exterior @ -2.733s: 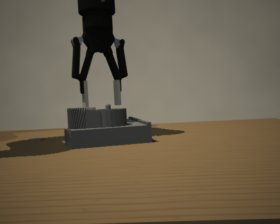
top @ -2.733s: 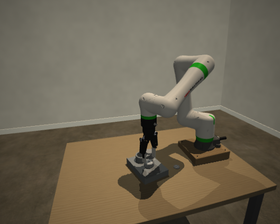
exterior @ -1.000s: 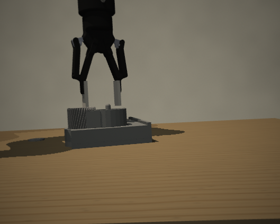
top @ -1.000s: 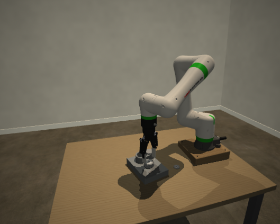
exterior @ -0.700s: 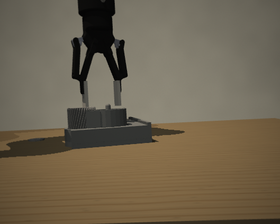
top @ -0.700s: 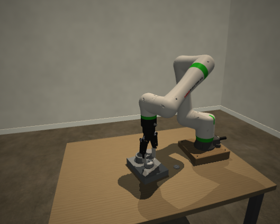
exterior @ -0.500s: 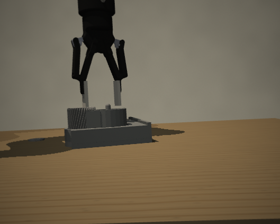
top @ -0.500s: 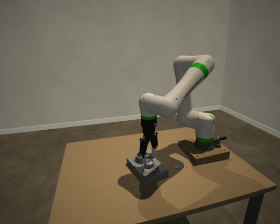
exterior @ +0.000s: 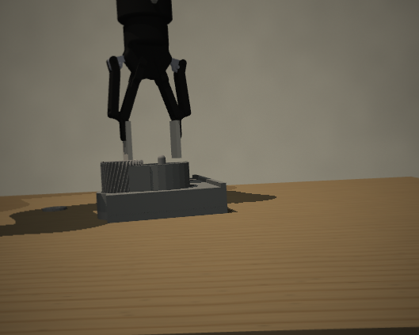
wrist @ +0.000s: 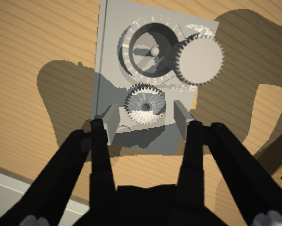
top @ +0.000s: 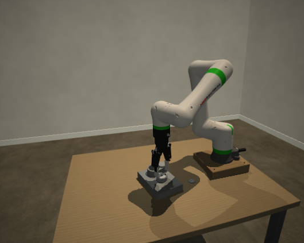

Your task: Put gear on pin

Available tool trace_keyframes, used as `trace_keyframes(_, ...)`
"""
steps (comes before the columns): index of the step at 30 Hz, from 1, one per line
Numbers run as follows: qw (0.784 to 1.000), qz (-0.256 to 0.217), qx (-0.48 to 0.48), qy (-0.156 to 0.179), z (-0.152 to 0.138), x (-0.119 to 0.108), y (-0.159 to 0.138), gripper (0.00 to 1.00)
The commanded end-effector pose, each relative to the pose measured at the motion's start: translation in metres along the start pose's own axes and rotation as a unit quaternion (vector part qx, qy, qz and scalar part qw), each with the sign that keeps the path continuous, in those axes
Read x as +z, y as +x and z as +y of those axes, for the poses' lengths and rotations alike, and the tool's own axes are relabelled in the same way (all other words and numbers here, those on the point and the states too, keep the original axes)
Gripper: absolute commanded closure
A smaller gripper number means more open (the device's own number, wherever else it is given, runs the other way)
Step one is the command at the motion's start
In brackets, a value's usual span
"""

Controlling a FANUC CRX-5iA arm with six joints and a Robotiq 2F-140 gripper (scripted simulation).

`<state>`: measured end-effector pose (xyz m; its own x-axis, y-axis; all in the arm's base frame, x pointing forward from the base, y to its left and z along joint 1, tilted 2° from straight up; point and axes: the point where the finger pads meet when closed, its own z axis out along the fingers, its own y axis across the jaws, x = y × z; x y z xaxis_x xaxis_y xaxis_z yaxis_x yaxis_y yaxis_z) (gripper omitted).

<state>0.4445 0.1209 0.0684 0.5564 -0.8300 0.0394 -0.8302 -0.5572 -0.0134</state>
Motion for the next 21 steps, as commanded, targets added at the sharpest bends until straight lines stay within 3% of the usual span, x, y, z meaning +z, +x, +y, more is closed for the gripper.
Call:
trace_keyframes(1,1.0,0.0,0.0,0.0,0.0,0.0,0.0,0.47)
trace_keyframes(21,1.0,0.0,0.0,0.0,0.0,0.011,0.0,0.47)
